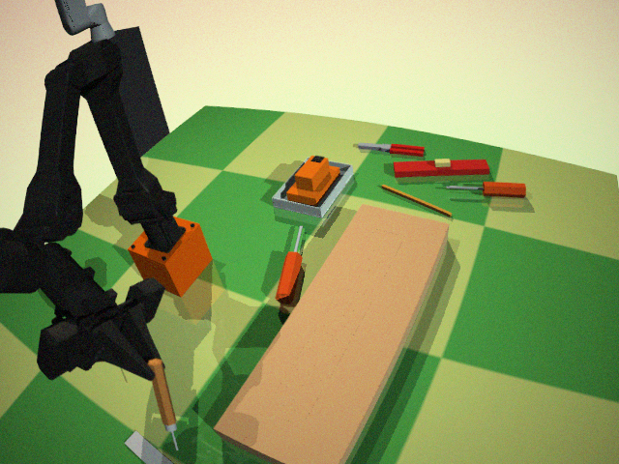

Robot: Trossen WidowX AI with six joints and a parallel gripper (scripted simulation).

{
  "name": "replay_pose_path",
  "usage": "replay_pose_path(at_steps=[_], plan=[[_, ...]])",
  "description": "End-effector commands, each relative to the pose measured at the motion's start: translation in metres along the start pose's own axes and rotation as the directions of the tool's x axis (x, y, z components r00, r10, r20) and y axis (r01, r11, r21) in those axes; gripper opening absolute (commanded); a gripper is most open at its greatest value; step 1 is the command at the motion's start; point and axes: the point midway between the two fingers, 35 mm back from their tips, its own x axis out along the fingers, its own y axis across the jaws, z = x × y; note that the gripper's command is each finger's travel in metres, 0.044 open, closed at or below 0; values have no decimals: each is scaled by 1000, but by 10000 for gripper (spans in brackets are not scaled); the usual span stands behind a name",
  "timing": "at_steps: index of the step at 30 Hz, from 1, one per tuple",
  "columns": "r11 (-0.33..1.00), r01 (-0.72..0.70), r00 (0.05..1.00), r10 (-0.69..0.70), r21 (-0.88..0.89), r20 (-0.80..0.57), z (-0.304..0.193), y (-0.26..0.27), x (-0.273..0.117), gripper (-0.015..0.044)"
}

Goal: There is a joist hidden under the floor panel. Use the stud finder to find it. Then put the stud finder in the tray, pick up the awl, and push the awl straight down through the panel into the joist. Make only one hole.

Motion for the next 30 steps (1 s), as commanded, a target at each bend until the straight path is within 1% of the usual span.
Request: replay_pose_path(at_steps=[1, 8, 18, 19, 22, 30], plan=[[992, -5, 998, 12, 126, -59, -8, -1, -4, 0], [952, 23, 990, 21, 306, -141, -21, -1, -9, 0], [851, 113, 969, 19, 513, -246, -36, -3, -18, 0], [891, 78, 978, 20, 447, -210, -31, -1, -13, 0], [896, 96, 977, -2, 434, -213, -35, -4, -8, 0], [912, 219, 962, -143, 346, -231, -57, -28, 22, 0]])
